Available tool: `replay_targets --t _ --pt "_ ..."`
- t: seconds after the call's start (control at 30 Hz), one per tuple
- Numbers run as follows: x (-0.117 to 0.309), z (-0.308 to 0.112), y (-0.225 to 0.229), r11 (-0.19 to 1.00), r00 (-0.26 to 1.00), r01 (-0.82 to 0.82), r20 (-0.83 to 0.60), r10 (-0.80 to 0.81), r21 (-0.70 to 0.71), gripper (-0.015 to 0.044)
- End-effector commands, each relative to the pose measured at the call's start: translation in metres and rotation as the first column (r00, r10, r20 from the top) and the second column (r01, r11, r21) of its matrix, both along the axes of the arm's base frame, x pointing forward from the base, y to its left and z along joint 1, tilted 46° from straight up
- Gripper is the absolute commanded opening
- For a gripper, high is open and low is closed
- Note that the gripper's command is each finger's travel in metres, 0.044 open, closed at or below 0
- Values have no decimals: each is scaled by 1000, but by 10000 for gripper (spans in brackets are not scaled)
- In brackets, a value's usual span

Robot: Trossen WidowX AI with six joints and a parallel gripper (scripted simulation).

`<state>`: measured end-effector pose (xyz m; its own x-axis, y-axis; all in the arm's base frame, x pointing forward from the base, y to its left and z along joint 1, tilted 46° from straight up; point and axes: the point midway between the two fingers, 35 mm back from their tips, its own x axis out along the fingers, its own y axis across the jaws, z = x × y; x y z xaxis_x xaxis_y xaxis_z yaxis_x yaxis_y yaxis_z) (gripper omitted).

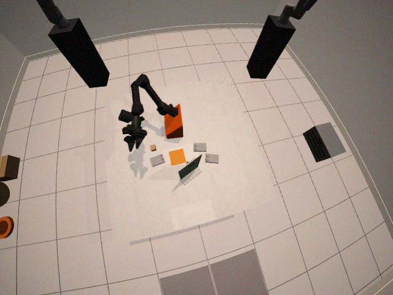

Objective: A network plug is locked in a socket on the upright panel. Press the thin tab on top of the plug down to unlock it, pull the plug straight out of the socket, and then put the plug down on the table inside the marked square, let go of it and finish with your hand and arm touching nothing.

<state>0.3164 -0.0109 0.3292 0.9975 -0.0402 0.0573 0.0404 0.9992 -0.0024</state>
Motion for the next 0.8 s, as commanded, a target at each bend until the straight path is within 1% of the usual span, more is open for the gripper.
replay_targets --t 0.0,0.1,0.27,0.3,0.53,0.77 --pt "1 -2 1 1000 1000 -4 -5 4 3 374" --pt "9 -24 8 997 996 -59 -68 62 52 295" --pt "21 -73 24 971 961 -152 -201 188 182 164" --pt "22 -83 27 963 951 -166 -226 213 212 156" --pt "20 -149 49 877 843 -206 -377 384 433 156" --pt "3 -208 70 746 692 -142 -474 545 651 156"
